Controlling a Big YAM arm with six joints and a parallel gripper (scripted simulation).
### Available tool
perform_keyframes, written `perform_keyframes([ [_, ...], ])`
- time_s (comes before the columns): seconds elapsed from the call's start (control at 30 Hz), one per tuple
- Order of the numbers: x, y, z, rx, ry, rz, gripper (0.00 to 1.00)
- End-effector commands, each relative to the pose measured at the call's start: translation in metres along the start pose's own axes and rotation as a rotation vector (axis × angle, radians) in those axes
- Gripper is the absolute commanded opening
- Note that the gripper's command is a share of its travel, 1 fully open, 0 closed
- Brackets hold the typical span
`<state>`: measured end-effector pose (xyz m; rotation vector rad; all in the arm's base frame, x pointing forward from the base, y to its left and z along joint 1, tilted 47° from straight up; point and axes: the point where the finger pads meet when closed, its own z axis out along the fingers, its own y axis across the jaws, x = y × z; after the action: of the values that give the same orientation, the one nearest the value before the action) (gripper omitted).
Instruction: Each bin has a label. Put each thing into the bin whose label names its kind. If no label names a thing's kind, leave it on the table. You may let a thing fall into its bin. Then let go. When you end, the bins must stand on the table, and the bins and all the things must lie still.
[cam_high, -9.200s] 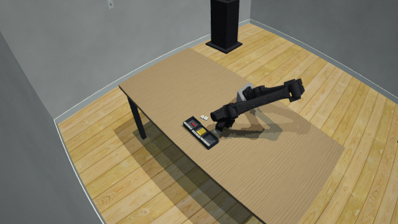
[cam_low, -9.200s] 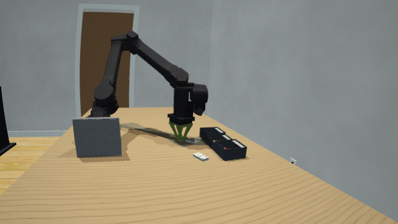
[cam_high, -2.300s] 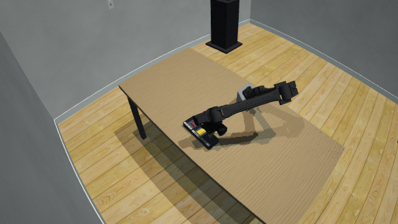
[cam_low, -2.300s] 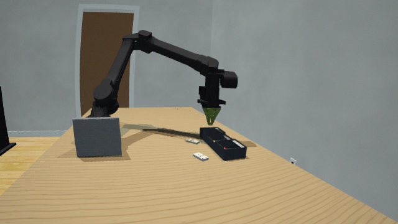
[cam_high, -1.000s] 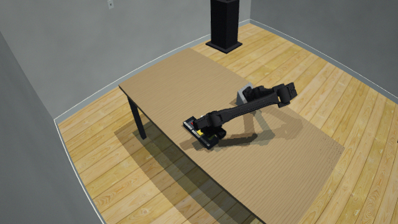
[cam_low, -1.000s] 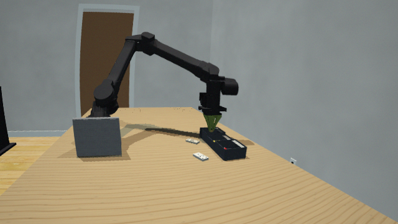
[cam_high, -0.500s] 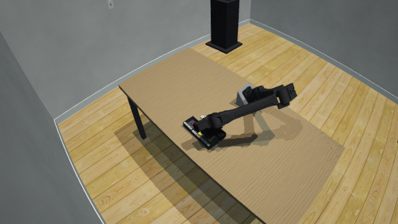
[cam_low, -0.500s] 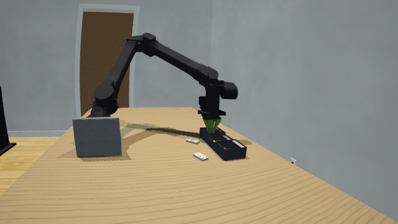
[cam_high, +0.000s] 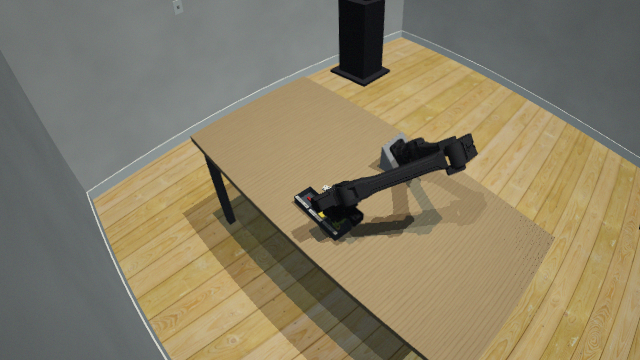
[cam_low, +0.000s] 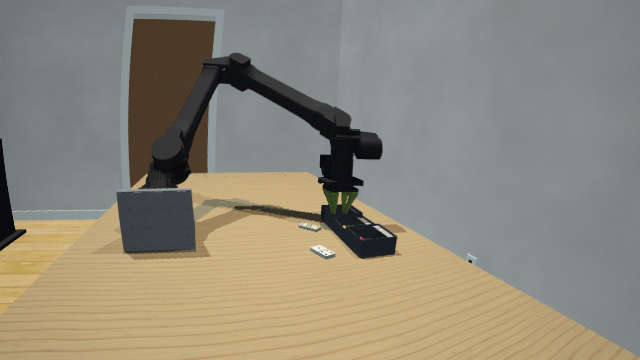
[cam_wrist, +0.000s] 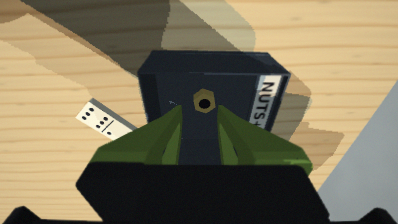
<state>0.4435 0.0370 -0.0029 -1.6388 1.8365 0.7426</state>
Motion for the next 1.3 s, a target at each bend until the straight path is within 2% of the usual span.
perform_keyframes([
  [0.0, 0.002, 0.005, 0.013, -0.02, -0.007, 0.003, 0.3],
  [0.4, 0.003, 0.006, 0.013, -0.02, -0.006, -0.004, 0.3],
  [0.47, 0.009, 0.009, 0.003, -0.02, -0.009, 0.021, 0.3],
  [0.53, 0.013, 0.004, -0.006, -0.003, -0.008, 0.027, 0.3],
  [0.63, 0.01, -0.008, -0.016, 0.015, -0.004, 0.008, 0.3],
  [0.73, 0.008, -0.011, -0.018, 0.018, -0.002, 0.001, 0.3],
  [0.9, 0.0, -0.014, -0.035, 0.041, 0.003, -0.019, 0.3],
  [1.27, 0.002, -0.013, -0.046, 0.037, 0.003, -0.015, 0.3],
])
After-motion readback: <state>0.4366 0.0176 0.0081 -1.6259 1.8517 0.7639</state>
